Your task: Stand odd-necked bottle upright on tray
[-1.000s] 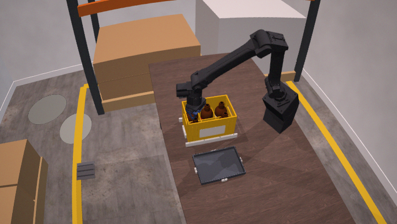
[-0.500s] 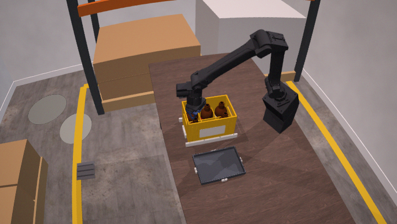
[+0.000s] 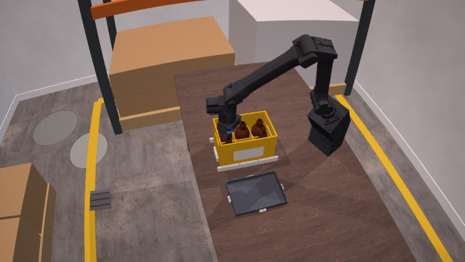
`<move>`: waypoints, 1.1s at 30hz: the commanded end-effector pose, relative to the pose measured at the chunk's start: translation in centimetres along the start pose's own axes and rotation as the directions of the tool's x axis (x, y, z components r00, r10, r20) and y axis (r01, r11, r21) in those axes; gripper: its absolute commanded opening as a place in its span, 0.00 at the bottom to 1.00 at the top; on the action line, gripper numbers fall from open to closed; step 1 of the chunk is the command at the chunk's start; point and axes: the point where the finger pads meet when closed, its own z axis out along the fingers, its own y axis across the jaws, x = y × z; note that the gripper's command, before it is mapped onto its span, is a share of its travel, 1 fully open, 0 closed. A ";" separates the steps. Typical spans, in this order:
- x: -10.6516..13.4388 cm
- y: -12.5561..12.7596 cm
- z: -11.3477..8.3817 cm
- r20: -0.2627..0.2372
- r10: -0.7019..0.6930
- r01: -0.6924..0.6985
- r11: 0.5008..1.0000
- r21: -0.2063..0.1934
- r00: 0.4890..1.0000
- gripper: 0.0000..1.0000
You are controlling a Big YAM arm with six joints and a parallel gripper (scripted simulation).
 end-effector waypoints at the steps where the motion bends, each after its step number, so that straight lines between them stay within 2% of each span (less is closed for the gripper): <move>1: -0.5 0.4 1.2 -0.005 0.002 -0.002 1.000 -0.001 1.000 0.61; 6: 0.3 -0.1 2.1 -0.019 0.005 -0.005 1.000 0.010 1.000 0.61; 33: 0.5 -0.2 5.1 -0.021 0.005 -0.005 1.000 0.011 1.000 0.61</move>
